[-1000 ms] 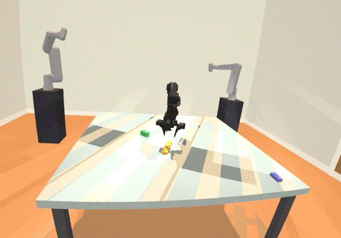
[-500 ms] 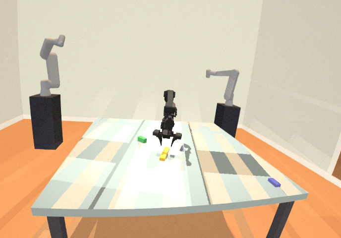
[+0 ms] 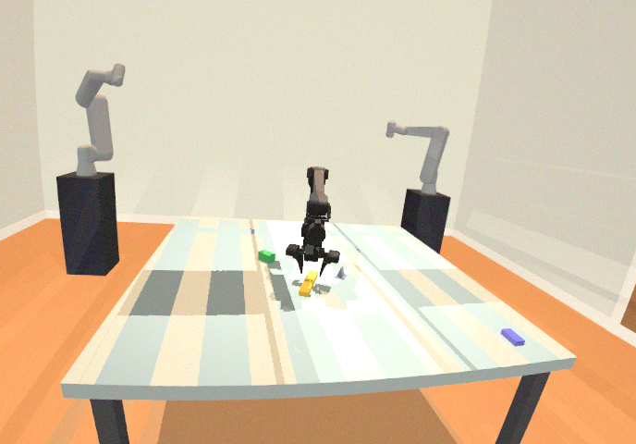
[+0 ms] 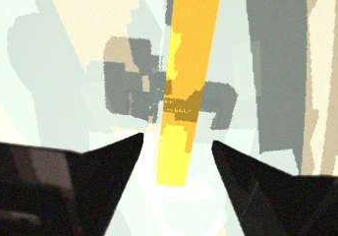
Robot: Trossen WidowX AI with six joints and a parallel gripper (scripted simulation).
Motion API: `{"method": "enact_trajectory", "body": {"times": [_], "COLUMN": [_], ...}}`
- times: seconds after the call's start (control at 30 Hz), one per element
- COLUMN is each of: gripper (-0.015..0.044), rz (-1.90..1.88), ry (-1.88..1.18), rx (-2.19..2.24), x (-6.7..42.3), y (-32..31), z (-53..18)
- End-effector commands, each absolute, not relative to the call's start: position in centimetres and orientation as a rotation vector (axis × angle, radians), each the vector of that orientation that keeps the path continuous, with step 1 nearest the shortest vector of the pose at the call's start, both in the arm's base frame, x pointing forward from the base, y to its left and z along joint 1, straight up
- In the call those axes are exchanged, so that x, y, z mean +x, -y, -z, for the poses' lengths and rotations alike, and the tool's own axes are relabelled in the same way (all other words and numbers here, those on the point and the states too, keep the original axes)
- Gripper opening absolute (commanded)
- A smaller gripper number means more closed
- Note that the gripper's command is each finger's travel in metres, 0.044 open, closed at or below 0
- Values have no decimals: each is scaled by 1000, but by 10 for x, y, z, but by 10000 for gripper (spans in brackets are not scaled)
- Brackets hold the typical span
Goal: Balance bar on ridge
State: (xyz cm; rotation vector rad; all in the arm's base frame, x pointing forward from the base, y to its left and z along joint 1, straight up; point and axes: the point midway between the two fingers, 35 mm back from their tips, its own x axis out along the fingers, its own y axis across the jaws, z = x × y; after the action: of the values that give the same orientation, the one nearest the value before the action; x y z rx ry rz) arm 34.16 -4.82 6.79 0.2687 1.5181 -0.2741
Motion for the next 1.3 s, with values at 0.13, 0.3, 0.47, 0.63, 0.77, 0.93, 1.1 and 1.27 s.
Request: {"method": "enact_trajectory", "body": {"times": [0.13, 0.3, 0.47, 0.63, 0.77, 0.93, 1.1, 1.27], "gripper": [315, 315, 315, 315, 263, 131, 98, 6], "rz": [274, 274, 274, 274, 274, 274, 274, 274], "ry": [-1520, -1520, -1520, -1520, -1522, -1522, -1522, -1522], "rx": [276, 276, 276, 276, 269, 269, 269, 269], "x": [342, 342, 342, 342, 341, 341, 341, 342], "y": [48, 48, 48, 48, 48, 48, 48, 48], "z": [-53, -50, -50, -50, -51, -51, -51, -54]}}
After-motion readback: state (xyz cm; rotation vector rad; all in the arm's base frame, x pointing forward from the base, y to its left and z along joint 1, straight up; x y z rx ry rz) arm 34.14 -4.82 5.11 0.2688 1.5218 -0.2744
